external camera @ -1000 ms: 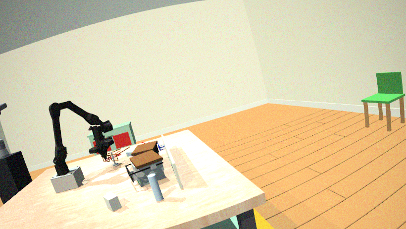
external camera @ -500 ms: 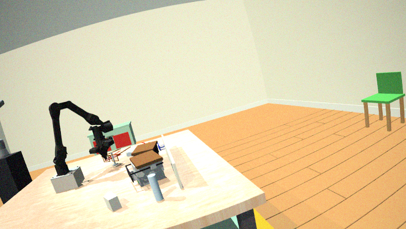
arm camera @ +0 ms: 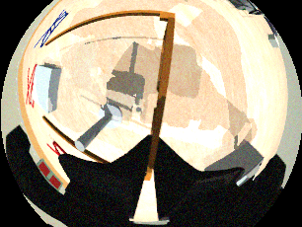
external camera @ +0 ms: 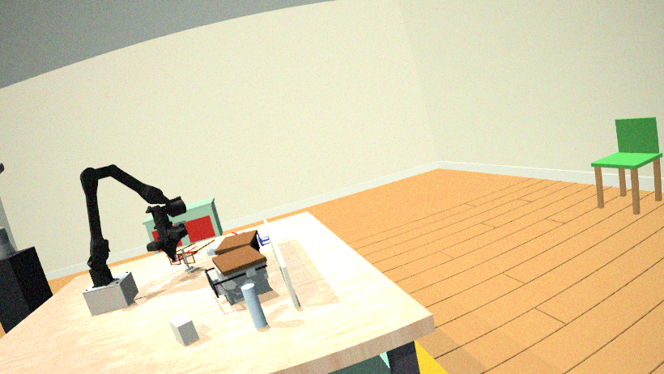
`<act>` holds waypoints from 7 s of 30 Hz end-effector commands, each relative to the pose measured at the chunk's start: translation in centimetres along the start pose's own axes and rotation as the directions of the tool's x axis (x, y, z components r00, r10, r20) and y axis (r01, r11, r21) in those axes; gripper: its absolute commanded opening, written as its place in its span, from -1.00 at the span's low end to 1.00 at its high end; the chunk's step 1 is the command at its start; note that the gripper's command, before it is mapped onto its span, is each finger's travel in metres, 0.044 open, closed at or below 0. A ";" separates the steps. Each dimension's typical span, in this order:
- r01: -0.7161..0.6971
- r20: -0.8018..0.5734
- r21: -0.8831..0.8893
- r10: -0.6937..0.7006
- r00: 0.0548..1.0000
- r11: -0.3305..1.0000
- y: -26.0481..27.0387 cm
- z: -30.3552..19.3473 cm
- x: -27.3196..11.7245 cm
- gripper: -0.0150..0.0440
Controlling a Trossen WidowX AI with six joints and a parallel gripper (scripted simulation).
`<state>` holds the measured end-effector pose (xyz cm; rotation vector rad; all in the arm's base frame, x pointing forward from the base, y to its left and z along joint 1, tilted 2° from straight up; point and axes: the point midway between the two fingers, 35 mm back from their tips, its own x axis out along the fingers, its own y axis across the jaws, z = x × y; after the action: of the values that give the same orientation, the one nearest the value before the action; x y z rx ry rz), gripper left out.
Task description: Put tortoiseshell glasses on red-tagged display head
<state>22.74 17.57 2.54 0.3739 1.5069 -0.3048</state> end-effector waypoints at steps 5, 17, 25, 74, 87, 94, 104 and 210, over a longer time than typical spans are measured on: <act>0.002 0.003 0.004 -0.002 1.000 1.000 -0.3 0.7 0.0 -0.49; 0.003 0.004 0.004 -0.003 1.000 1.000 -0.5 1.5 0.0 -0.49; 0.003 0.004 0.004 -0.003 1.000 1.000 -0.6 2.0 0.0 -0.49; 0.002 0.003 0.004 -0.002 1.000 1.000 -0.6 0.7 -6.0 -0.49; 0.007 0.006 -0.205 -0.006 1.000 0.979 -3.0 4.2 -6.0 -0.49; 0.010 0.008 -0.340 -0.008 1.000 0.940 -4.9 6.2 -6.0 -0.49; 0.014 0.010 -0.522 -0.011 1.000 0.853 -8.0 8.8 -6.0 -0.49; 0.021 0.014 -0.864 -0.017 1.000 0.502 -16.8 13.4 2.7 -0.49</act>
<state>28.21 -3.33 -0.16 -0.4828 1.4604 0.4649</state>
